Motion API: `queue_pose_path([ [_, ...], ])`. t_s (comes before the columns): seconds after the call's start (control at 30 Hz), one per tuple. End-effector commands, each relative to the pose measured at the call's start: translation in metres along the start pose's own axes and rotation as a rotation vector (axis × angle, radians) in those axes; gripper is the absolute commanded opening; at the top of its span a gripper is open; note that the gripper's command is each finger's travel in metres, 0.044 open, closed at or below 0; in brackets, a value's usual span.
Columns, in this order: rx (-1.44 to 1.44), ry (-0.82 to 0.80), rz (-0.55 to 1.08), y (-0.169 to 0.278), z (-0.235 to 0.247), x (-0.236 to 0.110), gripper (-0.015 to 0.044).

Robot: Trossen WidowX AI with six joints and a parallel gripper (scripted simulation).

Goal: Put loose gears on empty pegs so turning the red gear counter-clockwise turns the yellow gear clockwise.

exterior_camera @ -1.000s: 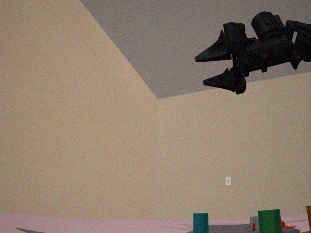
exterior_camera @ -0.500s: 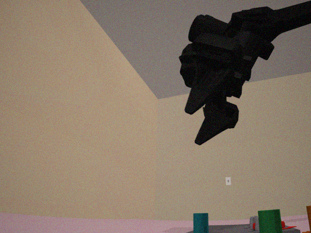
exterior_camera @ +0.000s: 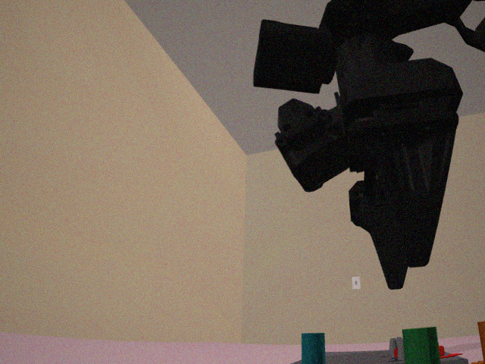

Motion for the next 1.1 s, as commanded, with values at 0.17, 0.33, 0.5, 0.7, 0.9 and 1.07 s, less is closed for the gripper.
queue_pose_path([
  [0.17, 0.005, 0.001, 0.022, 0.004, 0.003, 0.016, 0.044],
  [0.33, 0.005, 0.001, 0.022, 0.004, 0.003, 0.019, 0.044],
  [0.5, 0.005, 0.001, 0.022, 0.004, 0.003, 0.027, 0.044],
  [0.7, 0.005, 0.001, 0.022, 0.004, 0.003, 0.037, 0.044],
  [0.9, 0.005, 0.001, 0.022, 0.005, 0.003, 0.044, 0.044],
  [1.07, 0.005, 0.001, 0.022, 0.005, 0.003, 0.044, 0.044],
])
Point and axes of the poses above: the point midway between the two fingers, 35 mm back from their tips, its own x axis out along the fingers, its own z axis across the jaws, y = z × x, the point moved 1 cm from there along -x, back along the fingers, and after that the axes turned 3 degrees about -x, right-handed, at the moved point
